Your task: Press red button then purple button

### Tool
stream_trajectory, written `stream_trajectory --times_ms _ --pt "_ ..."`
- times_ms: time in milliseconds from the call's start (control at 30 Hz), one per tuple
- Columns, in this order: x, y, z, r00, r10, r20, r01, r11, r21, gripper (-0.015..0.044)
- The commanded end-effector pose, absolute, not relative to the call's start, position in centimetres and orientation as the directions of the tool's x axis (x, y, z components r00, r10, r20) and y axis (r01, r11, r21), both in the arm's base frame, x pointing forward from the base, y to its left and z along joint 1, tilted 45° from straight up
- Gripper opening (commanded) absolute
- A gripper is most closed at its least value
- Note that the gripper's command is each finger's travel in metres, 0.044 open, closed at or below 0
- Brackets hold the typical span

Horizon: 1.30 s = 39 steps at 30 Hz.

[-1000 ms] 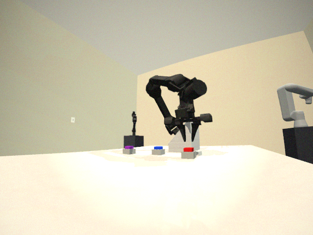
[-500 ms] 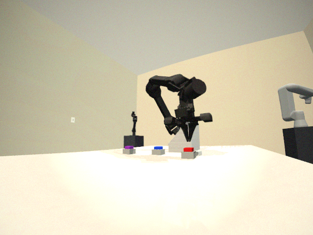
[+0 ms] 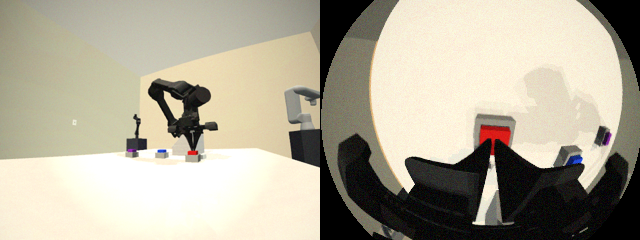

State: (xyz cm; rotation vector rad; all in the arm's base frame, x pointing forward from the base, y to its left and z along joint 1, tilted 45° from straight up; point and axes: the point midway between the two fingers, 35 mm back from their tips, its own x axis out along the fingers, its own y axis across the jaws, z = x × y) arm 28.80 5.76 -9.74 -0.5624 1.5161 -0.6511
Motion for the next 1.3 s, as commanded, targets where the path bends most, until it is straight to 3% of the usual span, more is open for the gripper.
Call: stream_trajectory --times_ms 0,700,1267 --pt "28.5 5.1 -10.2 -0.055 -0.702 -0.71 0.031 0.71 -0.704 0.002" --pt "28.5 5.0 -10.3 -0.055 -0.702 -0.71 0.031 0.71 -0.704 0.002" --pt "29.0 11.8 -3.5 -0.055 -0.699 -0.713 0.03 0.712 -0.701 0.002"
